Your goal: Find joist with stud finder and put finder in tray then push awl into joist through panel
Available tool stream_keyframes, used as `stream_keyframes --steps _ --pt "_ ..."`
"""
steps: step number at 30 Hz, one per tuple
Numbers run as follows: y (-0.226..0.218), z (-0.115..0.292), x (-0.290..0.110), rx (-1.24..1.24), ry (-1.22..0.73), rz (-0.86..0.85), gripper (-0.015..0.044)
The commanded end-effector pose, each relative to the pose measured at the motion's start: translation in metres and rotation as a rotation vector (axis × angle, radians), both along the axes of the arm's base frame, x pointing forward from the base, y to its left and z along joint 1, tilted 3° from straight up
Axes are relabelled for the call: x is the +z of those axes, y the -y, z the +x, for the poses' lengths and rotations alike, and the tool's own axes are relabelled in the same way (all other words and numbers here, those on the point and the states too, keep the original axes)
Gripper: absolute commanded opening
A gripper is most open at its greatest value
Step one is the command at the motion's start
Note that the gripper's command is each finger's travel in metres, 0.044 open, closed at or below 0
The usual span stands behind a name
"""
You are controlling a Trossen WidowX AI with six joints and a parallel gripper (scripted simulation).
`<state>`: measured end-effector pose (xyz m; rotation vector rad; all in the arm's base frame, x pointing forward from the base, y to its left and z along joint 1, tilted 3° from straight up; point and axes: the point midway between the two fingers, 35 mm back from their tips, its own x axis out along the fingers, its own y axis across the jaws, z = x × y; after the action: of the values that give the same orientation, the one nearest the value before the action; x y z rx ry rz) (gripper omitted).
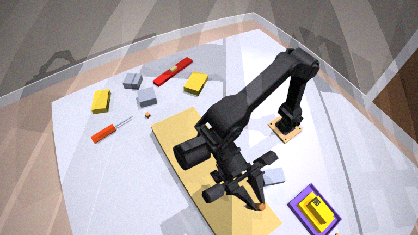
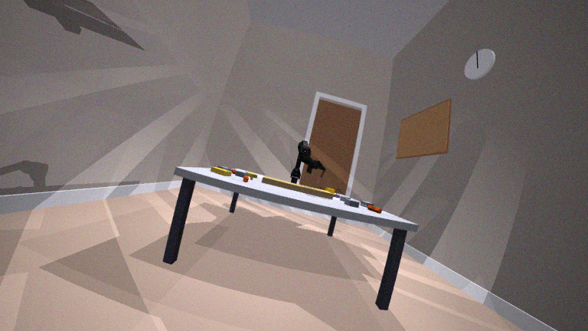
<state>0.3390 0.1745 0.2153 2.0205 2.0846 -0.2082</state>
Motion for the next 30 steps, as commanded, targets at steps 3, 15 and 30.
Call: stream_keyframes --steps 3,15,30 --pt "-0.002 0.002 0.004 0.011 0.013 0.015 0.0000" --pt "-0.002 0.003 -0.005 0.011 0.013 0.014 0.0000" --pt "-0.002 0.004 -0.020 0.011 0.013 0.014 0.0000"
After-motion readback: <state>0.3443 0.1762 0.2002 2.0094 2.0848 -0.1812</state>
